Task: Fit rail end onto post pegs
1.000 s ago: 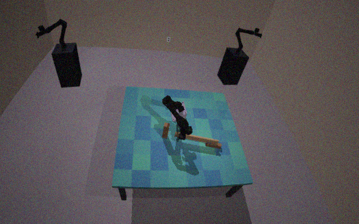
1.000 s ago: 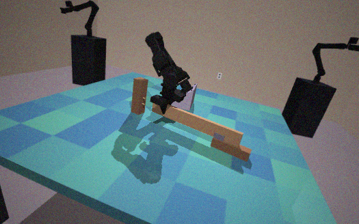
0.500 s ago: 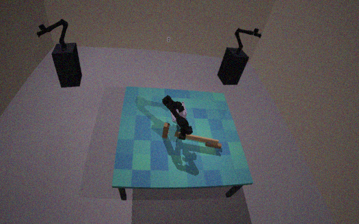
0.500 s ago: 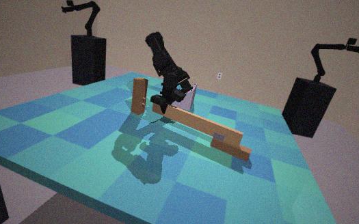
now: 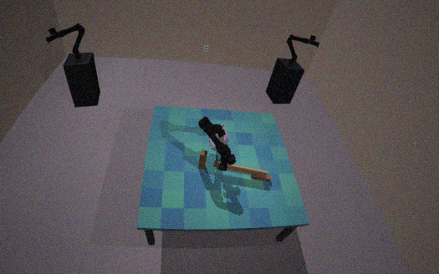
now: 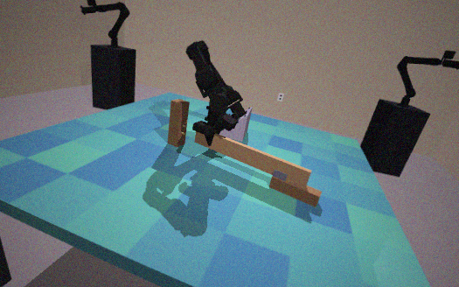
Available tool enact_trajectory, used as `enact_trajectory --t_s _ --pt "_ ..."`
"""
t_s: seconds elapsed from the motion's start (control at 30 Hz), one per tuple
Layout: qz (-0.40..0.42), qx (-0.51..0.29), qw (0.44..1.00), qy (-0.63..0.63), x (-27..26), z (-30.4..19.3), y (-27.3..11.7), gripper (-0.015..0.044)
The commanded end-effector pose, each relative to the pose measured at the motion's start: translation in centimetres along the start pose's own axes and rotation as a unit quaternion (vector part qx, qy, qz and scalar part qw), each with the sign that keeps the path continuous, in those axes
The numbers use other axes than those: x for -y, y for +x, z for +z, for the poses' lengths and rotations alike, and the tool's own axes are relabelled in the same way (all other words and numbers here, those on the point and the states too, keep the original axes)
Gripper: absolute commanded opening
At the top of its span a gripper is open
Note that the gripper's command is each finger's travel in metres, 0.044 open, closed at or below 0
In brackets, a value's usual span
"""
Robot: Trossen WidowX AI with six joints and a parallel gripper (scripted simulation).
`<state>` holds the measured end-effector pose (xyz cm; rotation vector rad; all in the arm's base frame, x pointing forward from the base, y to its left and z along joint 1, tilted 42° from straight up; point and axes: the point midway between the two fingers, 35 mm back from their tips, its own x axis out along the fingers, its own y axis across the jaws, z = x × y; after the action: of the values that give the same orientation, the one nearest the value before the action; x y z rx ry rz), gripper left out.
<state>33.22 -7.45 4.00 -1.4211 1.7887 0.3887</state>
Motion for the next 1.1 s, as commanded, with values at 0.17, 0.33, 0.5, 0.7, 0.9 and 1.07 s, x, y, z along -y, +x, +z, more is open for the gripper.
enact_trajectory --t_s 0.17,0.33,0.5,0.7,0.9,1.07 --pt "-0.001 0.002 1.0 0.0 0.09 0.18 0.04 0.0" --pt "-0.001 0.002 1.0 0.0 0.09 0.17 0.11 0.0" --pt "-0.001 0.002 1.0 0.0 0.09 0.07 0.11 0.0" --pt "-0.001 0.002 1.0 0.0 0.09 -0.13 0.11 0.0" --pt "-0.001 0.002 1.0 0.0 0.08 -0.32 0.09 0.0" --pt "-0.001 0.002 1.0 0.0 0.08 -0.48 0.05 0.0"
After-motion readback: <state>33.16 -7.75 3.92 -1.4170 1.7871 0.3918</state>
